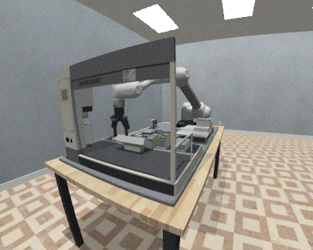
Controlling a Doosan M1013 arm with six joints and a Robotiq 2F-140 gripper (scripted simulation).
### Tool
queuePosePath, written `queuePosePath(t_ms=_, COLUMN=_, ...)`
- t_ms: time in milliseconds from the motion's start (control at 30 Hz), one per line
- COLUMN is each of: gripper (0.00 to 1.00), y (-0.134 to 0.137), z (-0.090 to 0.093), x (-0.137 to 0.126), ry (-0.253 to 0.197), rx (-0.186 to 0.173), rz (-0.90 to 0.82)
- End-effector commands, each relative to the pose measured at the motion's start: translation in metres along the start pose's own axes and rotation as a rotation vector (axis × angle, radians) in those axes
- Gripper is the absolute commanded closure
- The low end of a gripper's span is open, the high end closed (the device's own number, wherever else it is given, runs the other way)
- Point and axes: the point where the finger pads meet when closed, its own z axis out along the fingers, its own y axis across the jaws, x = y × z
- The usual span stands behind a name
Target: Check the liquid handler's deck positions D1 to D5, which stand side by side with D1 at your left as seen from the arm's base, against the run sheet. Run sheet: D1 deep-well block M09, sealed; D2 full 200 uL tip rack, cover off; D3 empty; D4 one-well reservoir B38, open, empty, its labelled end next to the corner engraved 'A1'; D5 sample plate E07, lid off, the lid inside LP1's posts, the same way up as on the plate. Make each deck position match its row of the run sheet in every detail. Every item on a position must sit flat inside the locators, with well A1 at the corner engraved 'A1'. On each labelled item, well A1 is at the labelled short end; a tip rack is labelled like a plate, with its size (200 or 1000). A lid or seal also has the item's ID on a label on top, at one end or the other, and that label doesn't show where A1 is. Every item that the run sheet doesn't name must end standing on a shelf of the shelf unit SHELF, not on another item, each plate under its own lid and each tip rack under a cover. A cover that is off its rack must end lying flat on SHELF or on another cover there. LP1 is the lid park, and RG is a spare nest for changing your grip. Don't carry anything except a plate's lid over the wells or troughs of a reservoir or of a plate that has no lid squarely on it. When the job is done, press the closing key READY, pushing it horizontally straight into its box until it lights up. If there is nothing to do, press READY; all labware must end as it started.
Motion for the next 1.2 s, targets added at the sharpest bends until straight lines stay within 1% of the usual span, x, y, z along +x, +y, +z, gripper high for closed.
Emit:
queuePosePath(t_ms=0, gripper=0.21, y=0.0027, z=0.0050, x=-0.0006, ry=-0.004, rx=-0.002, rz=0.005)
queuePosePath(t_ms=700, gripper=0.21, y=0.0027, z=0.0050, x=-0.0006, ry=-0.004, rx=-0.002, rz=0.005)
queuePosePath(t_ms=733, gripper=0.90, y=0.0027, z=0.0050, x=-0.0006, ry=-0.004, rx=-0.002, rz=0.005)
queuePosePath(t_ms=1167, gripper=0.90, y=0.0025, z=0.0050, x=-0.0006, ry=-0.004, rx=-0.002, rz=0.005)
